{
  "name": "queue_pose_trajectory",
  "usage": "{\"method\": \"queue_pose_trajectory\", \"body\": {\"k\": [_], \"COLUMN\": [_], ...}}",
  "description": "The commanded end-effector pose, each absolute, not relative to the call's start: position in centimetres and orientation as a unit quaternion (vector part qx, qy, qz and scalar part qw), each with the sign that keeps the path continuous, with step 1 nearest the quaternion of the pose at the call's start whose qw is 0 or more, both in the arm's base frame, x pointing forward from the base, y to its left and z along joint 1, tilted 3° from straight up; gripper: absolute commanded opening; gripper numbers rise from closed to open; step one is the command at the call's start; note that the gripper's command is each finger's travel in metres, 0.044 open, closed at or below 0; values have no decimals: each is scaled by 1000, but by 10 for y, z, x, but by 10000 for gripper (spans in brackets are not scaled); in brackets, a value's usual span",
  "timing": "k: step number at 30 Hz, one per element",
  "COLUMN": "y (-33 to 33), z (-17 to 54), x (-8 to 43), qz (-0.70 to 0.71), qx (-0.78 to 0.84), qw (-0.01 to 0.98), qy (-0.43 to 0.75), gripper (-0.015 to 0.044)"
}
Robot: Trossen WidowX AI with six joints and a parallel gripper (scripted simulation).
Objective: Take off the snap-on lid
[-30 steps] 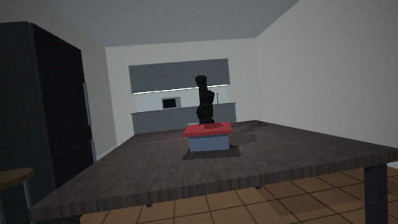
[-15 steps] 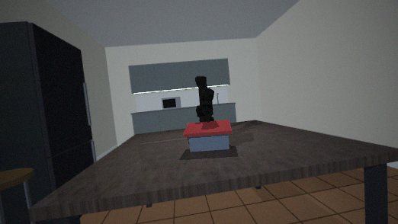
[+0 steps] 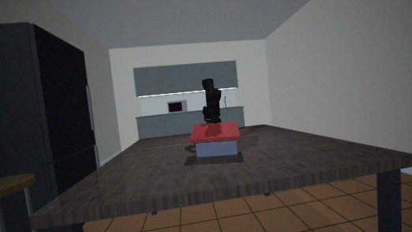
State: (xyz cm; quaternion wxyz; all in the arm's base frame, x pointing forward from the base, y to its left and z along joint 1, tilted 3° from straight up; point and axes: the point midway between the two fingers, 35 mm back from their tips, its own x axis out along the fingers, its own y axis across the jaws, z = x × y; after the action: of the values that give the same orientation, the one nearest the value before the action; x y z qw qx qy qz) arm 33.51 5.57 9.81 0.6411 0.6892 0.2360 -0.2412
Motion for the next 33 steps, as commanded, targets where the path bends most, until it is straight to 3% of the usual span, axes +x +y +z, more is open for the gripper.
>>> {"method": "queue_pose_trajectory", "body": {"k": [1, 33], "y": [56, 53], "z": [108, 150], "x": [338, 343], "qz": [-234, -234], "qx": [692, 692], "qw": [643, 643], "qy": [232, 232], "gripper": [0, 0]}}
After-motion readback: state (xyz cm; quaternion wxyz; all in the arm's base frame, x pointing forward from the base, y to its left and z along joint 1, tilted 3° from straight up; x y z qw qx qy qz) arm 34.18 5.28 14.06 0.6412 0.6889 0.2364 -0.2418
